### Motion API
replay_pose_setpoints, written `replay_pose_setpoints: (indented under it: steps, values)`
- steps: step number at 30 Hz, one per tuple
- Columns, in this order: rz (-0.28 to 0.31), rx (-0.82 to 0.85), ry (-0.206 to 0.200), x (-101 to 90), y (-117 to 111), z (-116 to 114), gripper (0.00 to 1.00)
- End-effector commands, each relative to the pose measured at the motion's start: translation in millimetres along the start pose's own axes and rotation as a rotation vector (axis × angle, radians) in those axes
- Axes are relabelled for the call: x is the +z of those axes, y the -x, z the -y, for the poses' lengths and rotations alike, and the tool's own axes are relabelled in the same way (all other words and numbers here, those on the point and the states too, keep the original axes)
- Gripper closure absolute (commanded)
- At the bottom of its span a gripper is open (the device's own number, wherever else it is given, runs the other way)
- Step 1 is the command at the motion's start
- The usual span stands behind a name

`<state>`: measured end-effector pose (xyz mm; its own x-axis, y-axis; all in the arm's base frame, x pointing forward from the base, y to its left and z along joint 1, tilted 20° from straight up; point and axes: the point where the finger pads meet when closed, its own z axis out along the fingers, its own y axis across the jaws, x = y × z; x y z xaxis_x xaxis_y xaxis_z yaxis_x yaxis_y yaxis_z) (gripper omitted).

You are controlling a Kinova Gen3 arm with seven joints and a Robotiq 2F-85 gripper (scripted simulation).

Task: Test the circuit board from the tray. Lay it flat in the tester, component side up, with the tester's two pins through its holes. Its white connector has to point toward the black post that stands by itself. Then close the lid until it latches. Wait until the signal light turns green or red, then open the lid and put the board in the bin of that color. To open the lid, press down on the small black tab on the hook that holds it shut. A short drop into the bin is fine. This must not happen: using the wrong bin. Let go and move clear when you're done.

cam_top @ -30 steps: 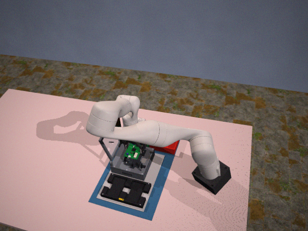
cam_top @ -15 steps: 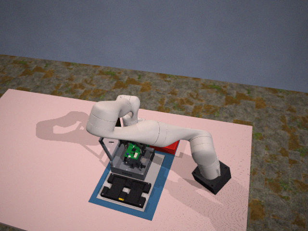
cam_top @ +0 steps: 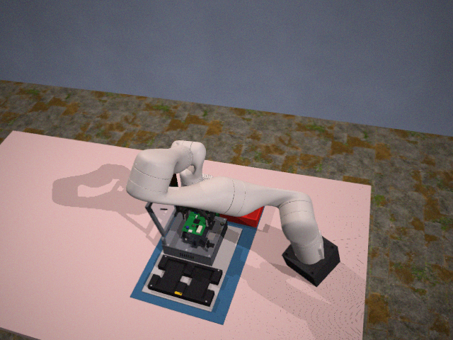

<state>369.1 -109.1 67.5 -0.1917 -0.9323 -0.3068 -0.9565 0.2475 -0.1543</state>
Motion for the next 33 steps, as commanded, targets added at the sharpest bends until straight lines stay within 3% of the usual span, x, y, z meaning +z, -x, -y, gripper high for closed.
replay_pose_setpoints:
  steps: [1, 33]
  values:
    - [-0.003, 0.002, 0.000, 2.7, -2, -2, 0.23]
    - [-0.004, 0.002, 0.000, 45.6, -3, -2, 0.23]
